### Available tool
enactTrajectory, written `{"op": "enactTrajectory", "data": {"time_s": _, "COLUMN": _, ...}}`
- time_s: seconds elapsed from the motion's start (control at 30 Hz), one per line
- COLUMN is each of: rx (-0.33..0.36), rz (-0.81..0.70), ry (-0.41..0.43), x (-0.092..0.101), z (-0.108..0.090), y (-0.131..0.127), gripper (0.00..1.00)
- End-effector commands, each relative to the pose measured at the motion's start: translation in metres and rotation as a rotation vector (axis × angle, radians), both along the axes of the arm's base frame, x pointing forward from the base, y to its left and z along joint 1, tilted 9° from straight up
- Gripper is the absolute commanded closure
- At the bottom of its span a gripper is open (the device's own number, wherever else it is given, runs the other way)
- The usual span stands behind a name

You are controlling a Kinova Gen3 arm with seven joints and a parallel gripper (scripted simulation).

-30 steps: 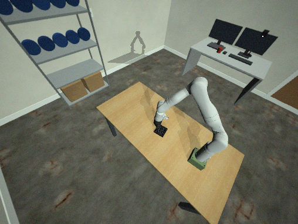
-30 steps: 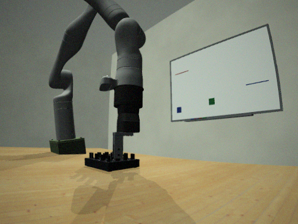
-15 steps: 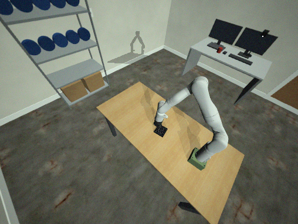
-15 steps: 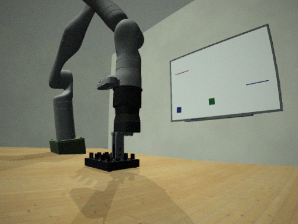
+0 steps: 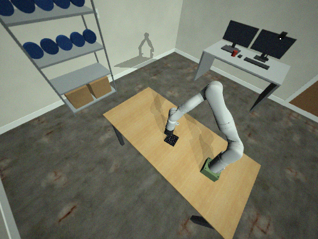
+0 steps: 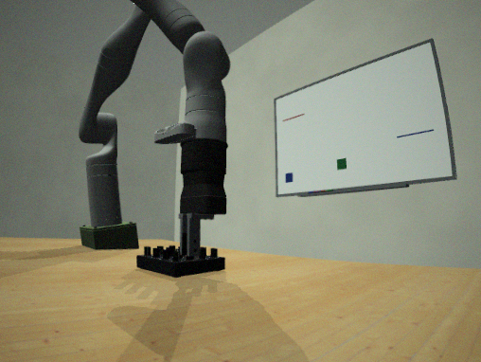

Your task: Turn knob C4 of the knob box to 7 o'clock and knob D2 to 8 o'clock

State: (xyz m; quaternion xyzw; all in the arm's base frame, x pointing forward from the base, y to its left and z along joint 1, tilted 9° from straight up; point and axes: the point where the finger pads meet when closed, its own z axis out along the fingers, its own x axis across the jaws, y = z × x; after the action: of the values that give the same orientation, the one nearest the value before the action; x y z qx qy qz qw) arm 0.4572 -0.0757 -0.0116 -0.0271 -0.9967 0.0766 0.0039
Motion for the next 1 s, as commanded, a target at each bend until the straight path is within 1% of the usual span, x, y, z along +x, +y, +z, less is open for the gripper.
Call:
{"op": "enactTrajectory", "data": {"time_s": 0.0, "rx": 0.002, "rz": 0.017, "ry": 0.001, "x": 0.0006, "z": 0.0008, "y": 0.0002, "gripper": 0.70}}
{"op": "enactTrajectory", "data": {"time_s": 0.4, "rx": 0.002, "rz": 0.083, "ry": 0.011, "x": 0.0006, "z": 0.0008, "y": 0.0002, "gripper": 0.70}}
{"op": "enactTrajectory", "data": {"time_s": 0.97, "rx": 0.003, "rz": 0.093, "ry": 0.012, "x": 0.0006, "z": 0.0008, "y": 0.0002, "gripper": 0.70}}
